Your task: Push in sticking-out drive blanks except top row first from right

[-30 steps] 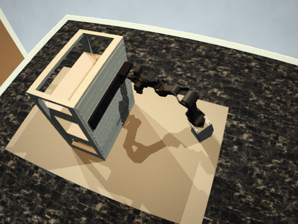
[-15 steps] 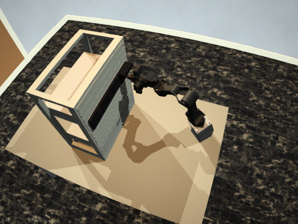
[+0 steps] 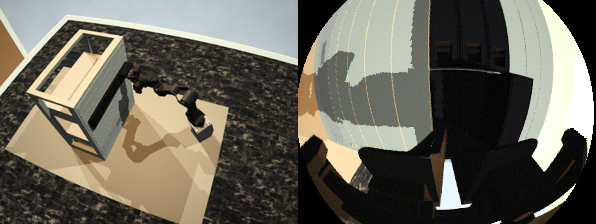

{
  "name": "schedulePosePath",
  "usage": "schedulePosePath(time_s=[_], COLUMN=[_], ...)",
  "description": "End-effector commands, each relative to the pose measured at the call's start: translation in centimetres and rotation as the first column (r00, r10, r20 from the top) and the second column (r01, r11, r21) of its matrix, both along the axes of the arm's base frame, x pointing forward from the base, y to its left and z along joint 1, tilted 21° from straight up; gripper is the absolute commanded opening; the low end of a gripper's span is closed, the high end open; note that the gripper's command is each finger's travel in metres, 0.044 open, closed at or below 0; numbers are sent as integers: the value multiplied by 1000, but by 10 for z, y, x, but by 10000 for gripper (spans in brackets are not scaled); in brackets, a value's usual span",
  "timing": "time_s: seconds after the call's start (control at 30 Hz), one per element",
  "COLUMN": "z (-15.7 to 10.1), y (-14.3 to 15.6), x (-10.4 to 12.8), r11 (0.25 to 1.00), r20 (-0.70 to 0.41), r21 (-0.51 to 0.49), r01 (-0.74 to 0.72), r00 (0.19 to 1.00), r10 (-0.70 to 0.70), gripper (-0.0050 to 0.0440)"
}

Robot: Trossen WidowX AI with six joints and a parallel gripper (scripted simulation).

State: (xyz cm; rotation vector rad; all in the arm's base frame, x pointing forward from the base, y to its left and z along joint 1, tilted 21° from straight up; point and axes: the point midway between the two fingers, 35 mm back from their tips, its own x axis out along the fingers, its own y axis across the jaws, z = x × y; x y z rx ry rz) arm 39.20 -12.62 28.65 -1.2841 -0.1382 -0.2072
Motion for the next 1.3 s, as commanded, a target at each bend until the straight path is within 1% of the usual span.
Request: schedulePosePath(time_s=[0.0, 1.1, 1.27], z=[8, 9, 7], y=[1, 0, 1], x=[2, 7, 0], r11=[1000, 1000, 1000], r20=[14, 14, 14], r21=[-8, -8, -8], r01=[2, 2, 2], r00=[1000, 1000, 1000], r10=[-2, -2, -2], gripper=[0, 0, 0])
